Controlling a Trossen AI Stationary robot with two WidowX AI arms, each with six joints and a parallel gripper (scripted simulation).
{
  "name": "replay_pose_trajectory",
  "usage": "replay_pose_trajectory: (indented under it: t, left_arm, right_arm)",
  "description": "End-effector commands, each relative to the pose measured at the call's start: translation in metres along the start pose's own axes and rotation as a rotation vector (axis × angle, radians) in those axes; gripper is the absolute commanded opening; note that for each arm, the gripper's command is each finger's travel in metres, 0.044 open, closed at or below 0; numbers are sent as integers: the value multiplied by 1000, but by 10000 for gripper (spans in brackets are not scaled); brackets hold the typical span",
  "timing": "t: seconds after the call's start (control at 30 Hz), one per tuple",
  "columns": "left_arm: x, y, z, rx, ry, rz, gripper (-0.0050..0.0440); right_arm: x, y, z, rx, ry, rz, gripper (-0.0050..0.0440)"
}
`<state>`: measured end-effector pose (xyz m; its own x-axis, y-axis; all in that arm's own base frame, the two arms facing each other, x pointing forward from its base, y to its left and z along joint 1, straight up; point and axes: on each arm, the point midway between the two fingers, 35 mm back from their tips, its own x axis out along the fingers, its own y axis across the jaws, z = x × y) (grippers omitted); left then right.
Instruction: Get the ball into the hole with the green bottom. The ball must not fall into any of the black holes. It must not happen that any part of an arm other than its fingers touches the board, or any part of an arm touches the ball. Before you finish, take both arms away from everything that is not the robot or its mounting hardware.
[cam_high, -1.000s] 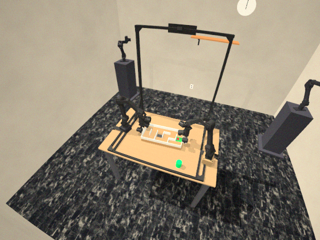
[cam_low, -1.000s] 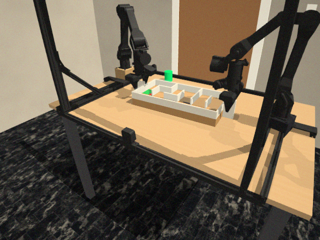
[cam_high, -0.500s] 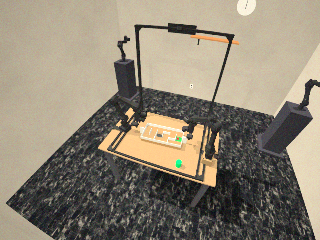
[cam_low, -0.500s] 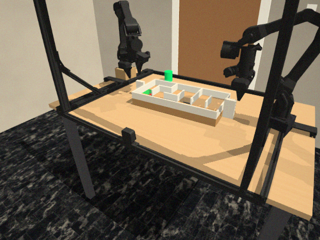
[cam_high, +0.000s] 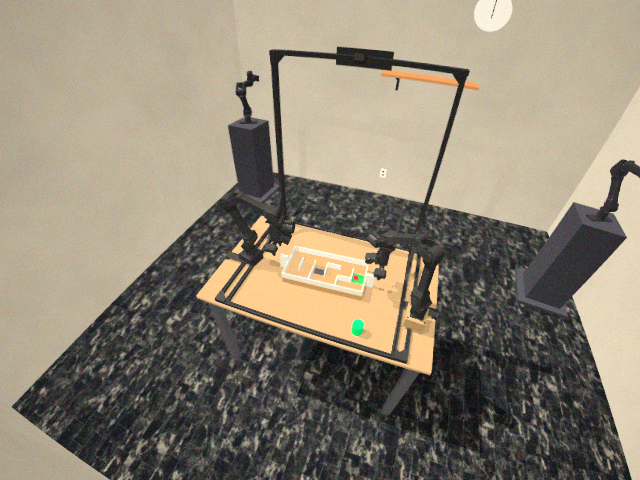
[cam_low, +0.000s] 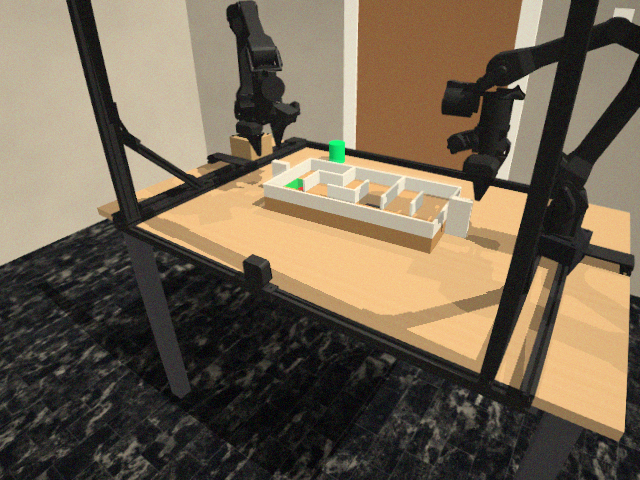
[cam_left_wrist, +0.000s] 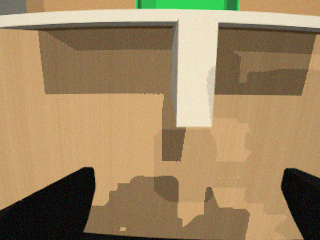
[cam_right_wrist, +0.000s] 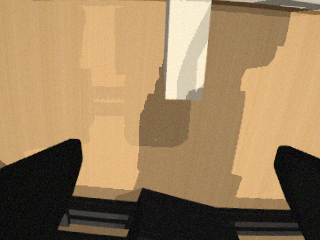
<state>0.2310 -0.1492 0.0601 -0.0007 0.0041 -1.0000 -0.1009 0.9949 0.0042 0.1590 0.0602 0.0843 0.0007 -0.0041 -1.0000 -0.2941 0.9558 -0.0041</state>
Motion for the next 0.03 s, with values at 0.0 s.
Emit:
replay_pose_trajectory:
  t: [0.0]
  left_arm:
    - [-1,-1,0,-5,0,-4,400]
  right_arm:
    - [-1,1,0,4,0,4,400]
